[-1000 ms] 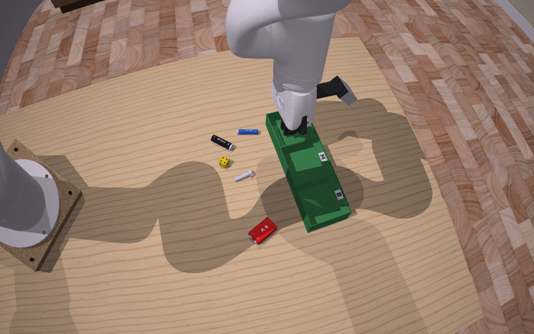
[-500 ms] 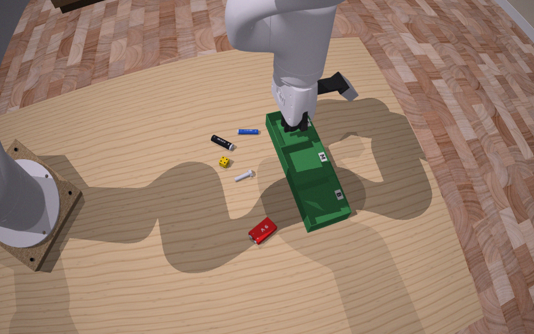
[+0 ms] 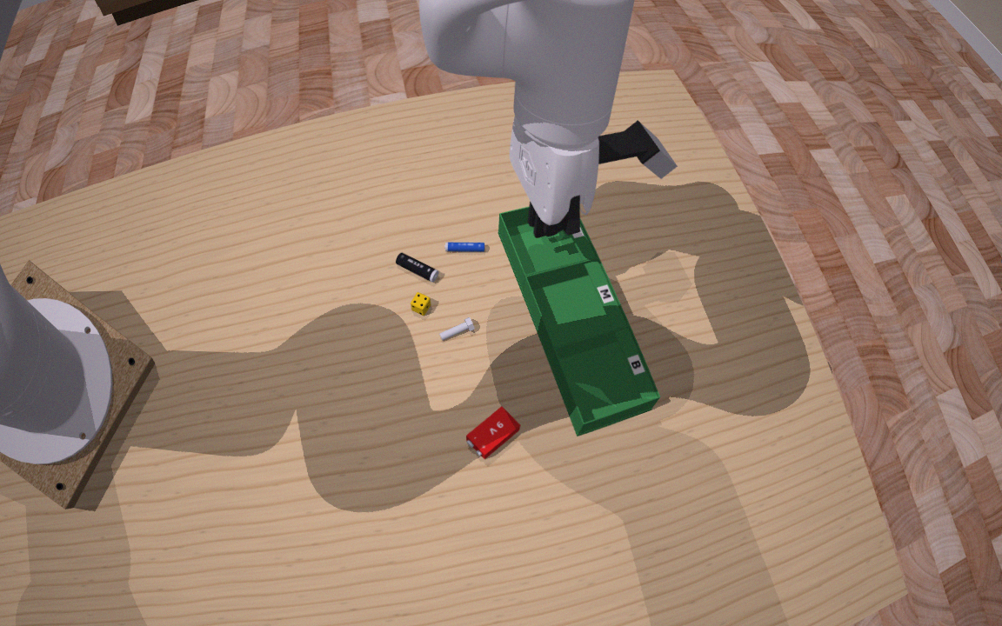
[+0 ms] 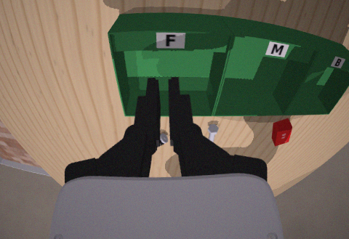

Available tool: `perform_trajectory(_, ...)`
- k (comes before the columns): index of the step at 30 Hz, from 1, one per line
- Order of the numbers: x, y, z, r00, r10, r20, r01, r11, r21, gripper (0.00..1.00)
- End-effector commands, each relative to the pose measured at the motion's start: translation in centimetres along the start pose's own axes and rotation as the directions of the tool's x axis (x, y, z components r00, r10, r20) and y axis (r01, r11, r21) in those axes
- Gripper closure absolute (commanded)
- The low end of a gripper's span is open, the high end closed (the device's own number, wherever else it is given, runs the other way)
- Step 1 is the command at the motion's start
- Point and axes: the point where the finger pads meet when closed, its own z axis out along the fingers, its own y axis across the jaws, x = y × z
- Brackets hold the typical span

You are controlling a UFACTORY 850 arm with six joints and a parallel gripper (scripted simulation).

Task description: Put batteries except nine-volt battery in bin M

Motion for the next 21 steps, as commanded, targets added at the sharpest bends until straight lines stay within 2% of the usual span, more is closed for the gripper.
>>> perform_trajectory(1, 0.1, 0.0, -1.6, 1.0, 0.001, -0.002, -0.001, 1.0, 0.001, 0.93)
perform_trajectory(6, 0.1, 0.0, -2.0, 1.0, 0.001, -0.002, -0.001, 1.0, 0.001, 0.93)
perform_trajectory(11, 0.1, 0.0, -6.2, 1.0, 0.001, -0.002, -0.001, 1.0, 0.001, 0.93)
perform_trajectory(13, 0.1, 0.0, -6.2, 1.0, 0.001, -0.002, -0.001, 1.0, 0.001, 0.93)
perform_trajectory(21, 0.1, 0.0, -12.9, 1.0, 0.001, -0.002, -0.001, 1.0, 0.001, 0.93)
